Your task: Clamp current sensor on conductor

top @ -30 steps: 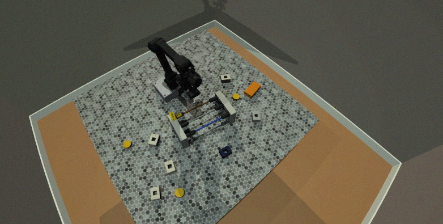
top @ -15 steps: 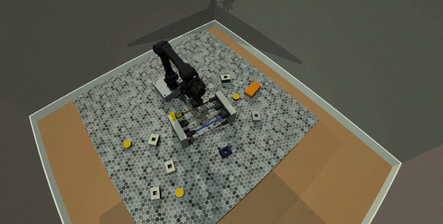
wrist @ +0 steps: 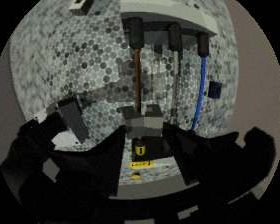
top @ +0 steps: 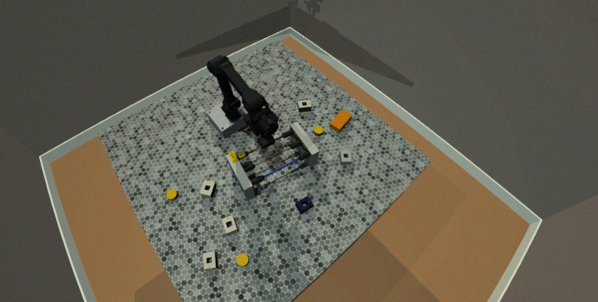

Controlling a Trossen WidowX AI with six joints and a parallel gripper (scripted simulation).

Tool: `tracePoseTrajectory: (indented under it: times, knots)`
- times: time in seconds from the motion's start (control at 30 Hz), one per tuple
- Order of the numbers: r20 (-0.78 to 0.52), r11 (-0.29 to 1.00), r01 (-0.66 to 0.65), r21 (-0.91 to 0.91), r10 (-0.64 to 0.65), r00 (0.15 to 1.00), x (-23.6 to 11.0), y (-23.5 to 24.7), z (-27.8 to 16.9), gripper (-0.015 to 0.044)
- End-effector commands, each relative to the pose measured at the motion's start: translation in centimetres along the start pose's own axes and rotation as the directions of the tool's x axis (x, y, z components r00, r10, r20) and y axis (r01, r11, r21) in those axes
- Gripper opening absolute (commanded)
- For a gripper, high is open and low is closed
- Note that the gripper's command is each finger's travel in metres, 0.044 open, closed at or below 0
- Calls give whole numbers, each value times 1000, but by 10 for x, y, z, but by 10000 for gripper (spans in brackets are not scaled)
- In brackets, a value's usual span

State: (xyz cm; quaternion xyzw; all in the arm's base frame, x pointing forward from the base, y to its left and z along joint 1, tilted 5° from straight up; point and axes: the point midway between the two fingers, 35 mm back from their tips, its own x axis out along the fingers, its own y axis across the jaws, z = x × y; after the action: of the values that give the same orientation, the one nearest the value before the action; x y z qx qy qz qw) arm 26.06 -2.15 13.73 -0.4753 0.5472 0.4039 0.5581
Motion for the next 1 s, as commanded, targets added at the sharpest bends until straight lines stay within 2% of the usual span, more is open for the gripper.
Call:
tracePoseTrajectory:
  times: [0.0,0.57,0.97]
  knots:
    - [4,1000,-3,2,3,1000,9,0,1,0]
    - [3,1000,-3,2,3,1000,35,2,0,0]
    - [0,1000,-1,7,1,1000,30,1,0,0]
